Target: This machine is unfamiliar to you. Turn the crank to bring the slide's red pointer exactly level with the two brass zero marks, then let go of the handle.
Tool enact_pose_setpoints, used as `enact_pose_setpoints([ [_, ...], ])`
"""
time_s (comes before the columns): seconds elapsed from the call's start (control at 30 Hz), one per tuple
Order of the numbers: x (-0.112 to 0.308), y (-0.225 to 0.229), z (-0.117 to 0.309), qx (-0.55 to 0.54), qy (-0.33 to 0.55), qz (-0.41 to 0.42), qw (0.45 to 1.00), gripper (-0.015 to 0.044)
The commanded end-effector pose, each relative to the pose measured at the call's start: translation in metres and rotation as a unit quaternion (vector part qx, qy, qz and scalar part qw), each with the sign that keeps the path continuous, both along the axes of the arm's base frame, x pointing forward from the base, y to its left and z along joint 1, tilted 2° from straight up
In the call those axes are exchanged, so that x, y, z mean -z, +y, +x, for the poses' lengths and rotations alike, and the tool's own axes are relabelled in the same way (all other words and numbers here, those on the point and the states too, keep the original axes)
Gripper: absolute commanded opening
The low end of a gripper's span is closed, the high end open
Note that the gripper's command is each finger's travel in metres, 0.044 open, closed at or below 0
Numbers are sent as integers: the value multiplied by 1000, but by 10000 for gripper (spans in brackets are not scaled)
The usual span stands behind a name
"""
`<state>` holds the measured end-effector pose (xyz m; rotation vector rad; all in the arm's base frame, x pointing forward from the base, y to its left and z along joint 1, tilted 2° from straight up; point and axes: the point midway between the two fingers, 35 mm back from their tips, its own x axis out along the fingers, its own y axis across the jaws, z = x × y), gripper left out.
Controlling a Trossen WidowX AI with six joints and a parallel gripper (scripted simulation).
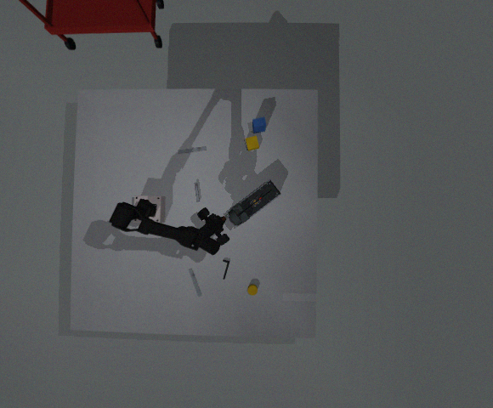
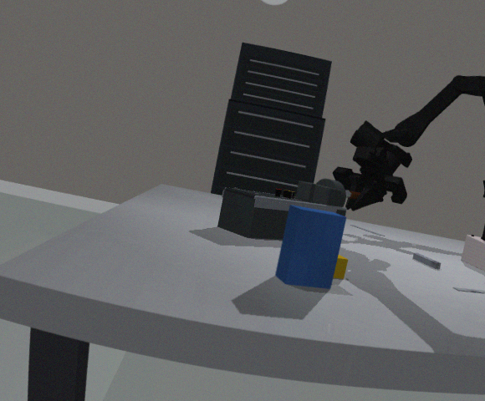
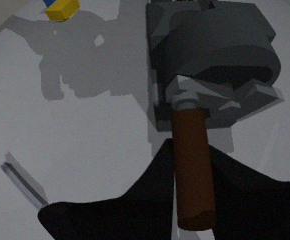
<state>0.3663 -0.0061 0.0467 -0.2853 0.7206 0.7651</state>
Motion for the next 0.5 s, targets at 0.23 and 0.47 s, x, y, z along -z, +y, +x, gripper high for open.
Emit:
enact_pose_setpoints([
  [0.23, -10, -4, 3, 1, -11, 1, 1000, 0],
  [0.47, -10, -4, 3, 1, -11, 1, 1000, 0],
])
